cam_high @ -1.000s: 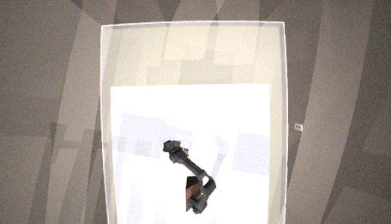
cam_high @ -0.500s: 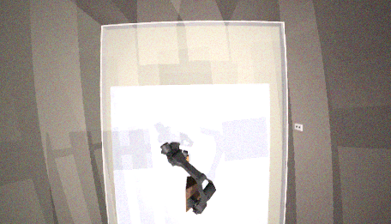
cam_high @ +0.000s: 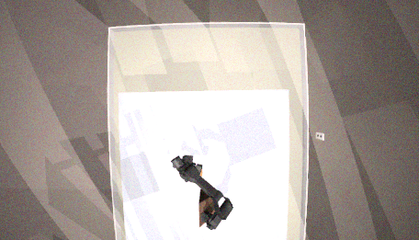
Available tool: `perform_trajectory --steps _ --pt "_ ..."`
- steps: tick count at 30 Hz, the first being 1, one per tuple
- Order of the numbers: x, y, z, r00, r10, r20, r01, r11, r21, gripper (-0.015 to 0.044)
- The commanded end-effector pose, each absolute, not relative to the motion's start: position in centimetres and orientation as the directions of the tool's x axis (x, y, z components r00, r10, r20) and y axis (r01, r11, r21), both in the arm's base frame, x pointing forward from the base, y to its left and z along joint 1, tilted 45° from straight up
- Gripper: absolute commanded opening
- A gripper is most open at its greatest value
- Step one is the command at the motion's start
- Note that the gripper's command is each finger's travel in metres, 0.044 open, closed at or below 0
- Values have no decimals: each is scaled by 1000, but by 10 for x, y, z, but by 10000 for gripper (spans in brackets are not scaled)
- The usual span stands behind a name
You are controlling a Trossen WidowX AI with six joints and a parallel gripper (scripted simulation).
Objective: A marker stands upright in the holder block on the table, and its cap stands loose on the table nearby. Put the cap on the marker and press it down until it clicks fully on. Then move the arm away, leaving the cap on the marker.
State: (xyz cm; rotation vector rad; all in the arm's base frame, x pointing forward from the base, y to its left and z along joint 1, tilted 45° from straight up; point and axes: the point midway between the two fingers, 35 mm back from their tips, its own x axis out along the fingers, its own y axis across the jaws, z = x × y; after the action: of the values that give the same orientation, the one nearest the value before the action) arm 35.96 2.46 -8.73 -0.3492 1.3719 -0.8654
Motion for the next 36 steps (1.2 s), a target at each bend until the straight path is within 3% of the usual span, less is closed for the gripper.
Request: perform_trajectory --steps 1,36 --pt "352 29 -76 -33 -705 -709 336 660 -672 0" --pt "264 32 -16 -37 -705 -708 332 659 -674 0"
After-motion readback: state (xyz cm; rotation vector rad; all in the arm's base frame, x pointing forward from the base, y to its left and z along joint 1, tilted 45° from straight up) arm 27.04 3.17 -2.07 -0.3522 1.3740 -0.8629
